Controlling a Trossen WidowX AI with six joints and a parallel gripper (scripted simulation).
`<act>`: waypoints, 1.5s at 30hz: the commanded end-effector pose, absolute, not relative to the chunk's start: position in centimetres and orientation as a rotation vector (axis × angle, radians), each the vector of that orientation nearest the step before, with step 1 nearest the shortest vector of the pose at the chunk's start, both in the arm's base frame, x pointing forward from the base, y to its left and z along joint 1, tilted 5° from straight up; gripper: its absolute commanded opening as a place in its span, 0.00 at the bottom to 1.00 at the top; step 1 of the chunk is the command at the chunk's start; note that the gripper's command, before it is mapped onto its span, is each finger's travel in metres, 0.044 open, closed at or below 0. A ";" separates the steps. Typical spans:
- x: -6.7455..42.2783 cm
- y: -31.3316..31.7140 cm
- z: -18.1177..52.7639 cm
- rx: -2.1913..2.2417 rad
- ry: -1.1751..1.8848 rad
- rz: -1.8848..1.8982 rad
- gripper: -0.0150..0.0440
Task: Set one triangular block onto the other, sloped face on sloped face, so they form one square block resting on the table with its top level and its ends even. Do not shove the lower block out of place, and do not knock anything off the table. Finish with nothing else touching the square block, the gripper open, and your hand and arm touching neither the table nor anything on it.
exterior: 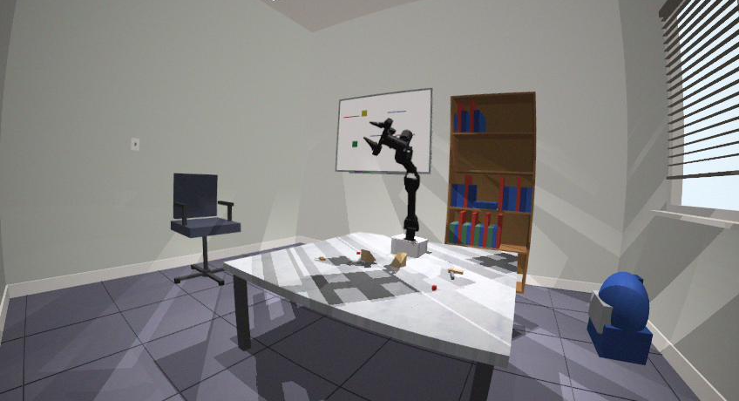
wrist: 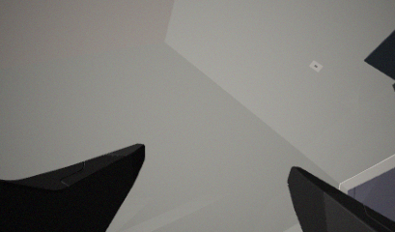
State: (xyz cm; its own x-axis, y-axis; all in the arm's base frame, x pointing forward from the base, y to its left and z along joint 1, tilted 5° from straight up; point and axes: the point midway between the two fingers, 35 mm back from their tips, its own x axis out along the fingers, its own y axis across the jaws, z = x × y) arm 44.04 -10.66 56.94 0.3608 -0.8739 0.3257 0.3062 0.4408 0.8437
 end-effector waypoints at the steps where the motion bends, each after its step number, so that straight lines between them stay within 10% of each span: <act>1: 44.2 -10.7 56.8 0.769 -0.881 -0.862 0.98; 22: 55.6 -18.7 28.2 1.283 -0.216 -0.960 1.00; 45: 32.2 -16.7 2.3 1.823 -0.080 -2.751 1.00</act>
State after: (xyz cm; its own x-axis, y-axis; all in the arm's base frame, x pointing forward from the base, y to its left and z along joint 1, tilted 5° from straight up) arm 35.80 -18.09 3.27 -0.2441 -0.0451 -0.9687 0.0530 -0.9980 0.0331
